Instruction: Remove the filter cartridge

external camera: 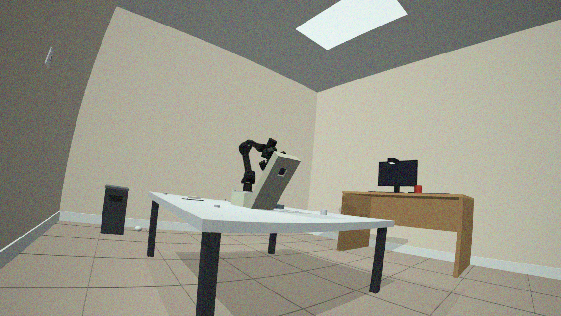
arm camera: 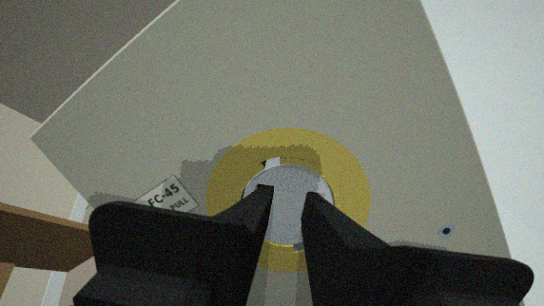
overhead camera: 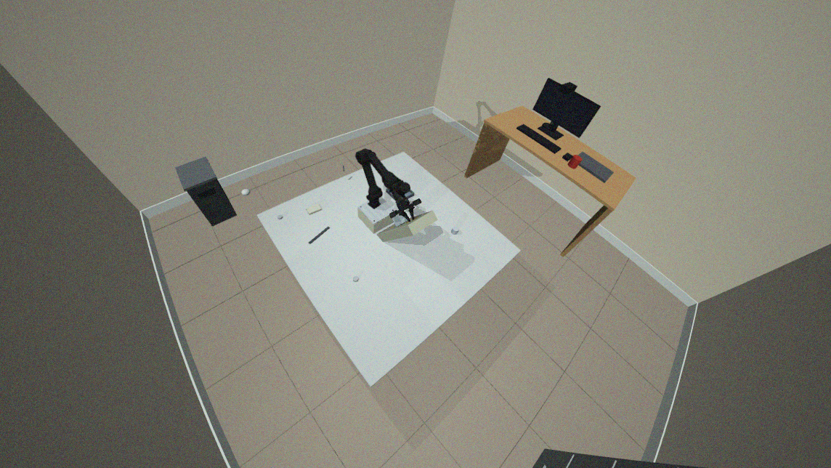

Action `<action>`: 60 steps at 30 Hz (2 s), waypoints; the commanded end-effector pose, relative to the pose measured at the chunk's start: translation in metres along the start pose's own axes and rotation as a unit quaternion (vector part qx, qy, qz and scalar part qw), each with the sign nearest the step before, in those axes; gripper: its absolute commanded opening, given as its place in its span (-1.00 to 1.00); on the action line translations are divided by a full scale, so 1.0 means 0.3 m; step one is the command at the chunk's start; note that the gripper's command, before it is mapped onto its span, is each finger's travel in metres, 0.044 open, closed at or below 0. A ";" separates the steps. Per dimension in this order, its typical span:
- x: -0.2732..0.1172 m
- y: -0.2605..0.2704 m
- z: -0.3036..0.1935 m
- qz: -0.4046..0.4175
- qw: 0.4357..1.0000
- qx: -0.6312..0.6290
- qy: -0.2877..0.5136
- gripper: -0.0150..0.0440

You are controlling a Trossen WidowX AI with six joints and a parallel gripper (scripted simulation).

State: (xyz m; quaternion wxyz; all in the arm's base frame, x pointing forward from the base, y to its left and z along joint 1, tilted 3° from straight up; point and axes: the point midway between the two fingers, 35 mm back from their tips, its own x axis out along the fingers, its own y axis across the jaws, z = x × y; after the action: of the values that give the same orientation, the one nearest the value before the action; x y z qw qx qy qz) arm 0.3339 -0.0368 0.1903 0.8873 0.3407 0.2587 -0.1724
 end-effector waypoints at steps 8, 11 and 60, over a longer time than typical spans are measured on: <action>0.019 0.004 -0.005 0.001 0.980 0.200 0.004 -0.49; 0.018 0.004 -0.005 0.001 0.968 0.251 0.004 -0.49; 0.021 0.004 -0.006 0.000 0.843 0.538 0.004 -0.49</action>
State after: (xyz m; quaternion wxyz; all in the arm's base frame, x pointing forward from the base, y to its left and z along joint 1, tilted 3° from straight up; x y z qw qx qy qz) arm 0.3331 -0.0365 0.1885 0.5614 0.7654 0.1267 -0.2881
